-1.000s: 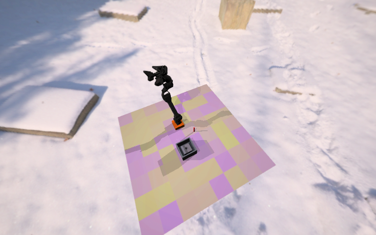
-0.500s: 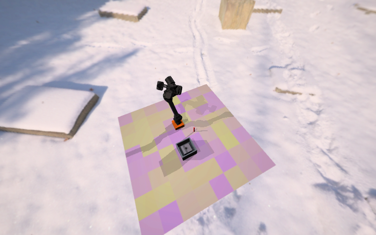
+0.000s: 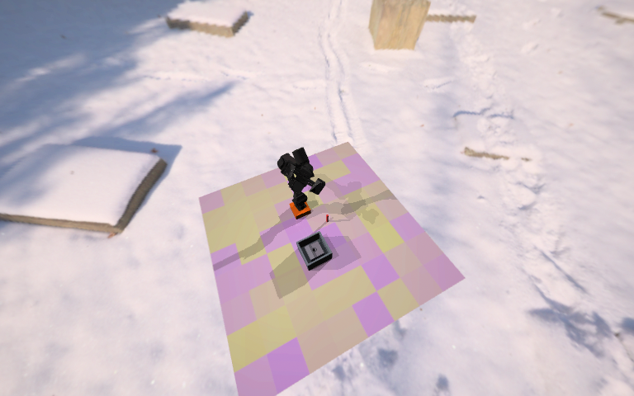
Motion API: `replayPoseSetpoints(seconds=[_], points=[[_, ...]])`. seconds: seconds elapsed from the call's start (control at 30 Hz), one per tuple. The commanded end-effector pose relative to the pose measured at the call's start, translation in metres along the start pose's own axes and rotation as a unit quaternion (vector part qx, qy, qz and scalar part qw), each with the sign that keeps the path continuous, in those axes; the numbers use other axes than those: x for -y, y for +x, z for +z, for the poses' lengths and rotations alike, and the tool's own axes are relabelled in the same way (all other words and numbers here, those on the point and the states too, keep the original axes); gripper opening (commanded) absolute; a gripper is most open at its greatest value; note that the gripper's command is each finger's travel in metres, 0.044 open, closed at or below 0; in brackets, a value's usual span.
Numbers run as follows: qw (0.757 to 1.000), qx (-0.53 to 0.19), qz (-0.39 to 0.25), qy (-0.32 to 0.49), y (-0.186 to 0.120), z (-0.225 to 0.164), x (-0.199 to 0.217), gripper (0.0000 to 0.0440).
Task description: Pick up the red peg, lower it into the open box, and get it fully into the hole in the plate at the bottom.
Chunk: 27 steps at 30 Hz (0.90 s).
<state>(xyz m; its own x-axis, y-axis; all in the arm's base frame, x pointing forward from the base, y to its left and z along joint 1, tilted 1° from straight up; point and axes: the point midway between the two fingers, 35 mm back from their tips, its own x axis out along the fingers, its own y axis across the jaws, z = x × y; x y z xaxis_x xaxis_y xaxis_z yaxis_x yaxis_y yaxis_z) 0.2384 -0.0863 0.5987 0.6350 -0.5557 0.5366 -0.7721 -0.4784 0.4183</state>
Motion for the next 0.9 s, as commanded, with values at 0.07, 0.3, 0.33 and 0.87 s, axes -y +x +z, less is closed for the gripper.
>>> replayPoseSetpoints(seconds=[0.07,0.3,0.33,0.87], points=[[0.994,0.029,-0.071,-0.074,0.005,0.032,0.053,0.0440],[0.974,0.056,-0.156,-0.154,0.002,0.070,0.110,0.0440],[0.970,0.059,-0.168,-0.165,0.001,0.076,0.117,0.0440],[0.869,0.091,-0.377,-0.306,-0.043,0.162,0.222,0.0440]])
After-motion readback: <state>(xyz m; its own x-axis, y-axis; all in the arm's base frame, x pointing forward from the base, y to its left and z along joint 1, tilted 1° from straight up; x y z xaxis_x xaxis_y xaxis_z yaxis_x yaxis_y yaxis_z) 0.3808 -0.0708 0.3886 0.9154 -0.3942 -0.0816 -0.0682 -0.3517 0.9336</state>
